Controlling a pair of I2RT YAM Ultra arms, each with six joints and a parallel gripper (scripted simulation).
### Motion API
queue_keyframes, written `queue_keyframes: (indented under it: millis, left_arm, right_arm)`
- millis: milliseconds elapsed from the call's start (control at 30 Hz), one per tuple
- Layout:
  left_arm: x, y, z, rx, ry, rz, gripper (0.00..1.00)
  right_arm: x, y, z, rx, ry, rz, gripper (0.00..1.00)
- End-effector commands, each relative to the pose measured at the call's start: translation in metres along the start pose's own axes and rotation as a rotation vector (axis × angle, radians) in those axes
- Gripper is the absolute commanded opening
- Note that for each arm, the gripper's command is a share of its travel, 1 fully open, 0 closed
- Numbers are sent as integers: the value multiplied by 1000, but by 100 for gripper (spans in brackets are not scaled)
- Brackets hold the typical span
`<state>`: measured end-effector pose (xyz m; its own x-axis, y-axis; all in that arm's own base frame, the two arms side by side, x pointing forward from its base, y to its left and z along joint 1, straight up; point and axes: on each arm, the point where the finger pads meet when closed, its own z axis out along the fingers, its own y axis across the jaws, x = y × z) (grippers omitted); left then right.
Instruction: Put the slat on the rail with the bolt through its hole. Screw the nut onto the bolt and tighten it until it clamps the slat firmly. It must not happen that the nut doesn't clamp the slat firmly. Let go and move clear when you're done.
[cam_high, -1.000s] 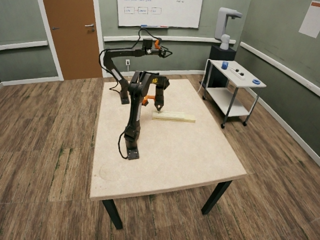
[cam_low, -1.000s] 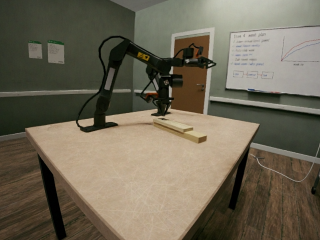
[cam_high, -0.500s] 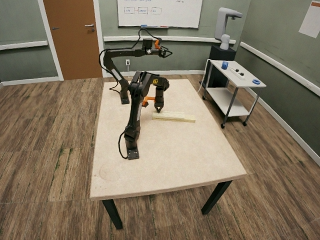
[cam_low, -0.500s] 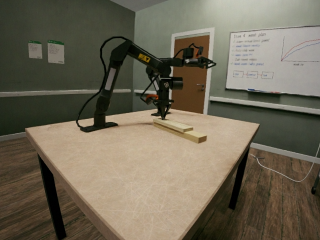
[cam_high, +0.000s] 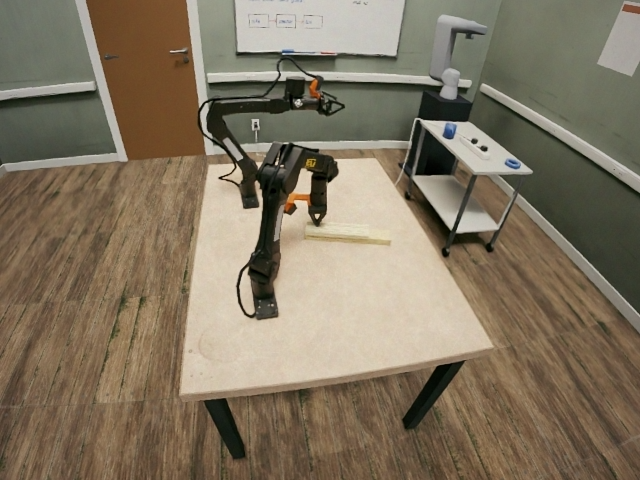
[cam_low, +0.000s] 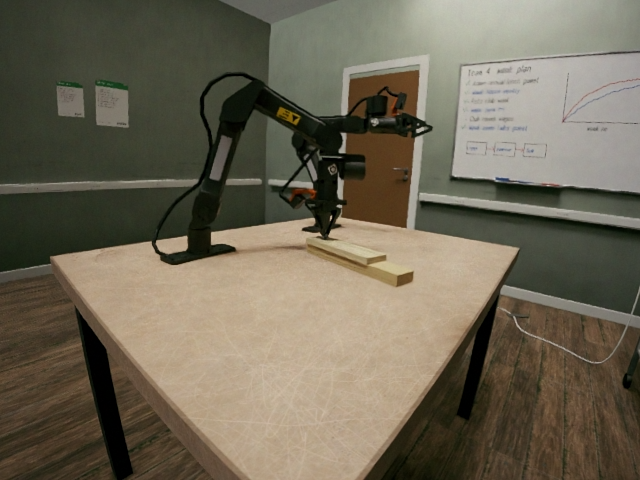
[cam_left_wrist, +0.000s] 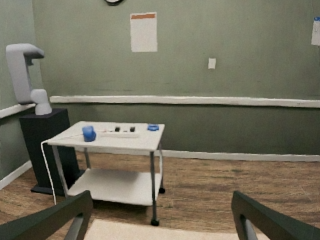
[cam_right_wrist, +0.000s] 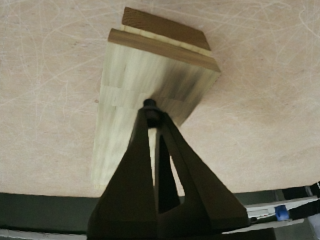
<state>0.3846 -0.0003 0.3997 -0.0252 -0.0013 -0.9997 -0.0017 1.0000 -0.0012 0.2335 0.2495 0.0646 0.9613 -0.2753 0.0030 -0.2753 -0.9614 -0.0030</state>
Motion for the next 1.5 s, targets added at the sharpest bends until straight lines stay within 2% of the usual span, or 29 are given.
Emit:
queue_keyframes:
  millis: [0, 867, 1467]
  left_arm:
    - [-12, 1, -4, 2, -38, 1, 100]
    - [-12, 1, -4, 2, -38, 1, 100]
    - [-12, 1, -4, 2, -38, 1, 100]
  right_arm:
    - [0, -3, -14, 7, 2, 0, 12]
    - [17, 12, -33, 13, 6, 41, 12]
    - [15, 11, -28, 7, 2, 42, 12]
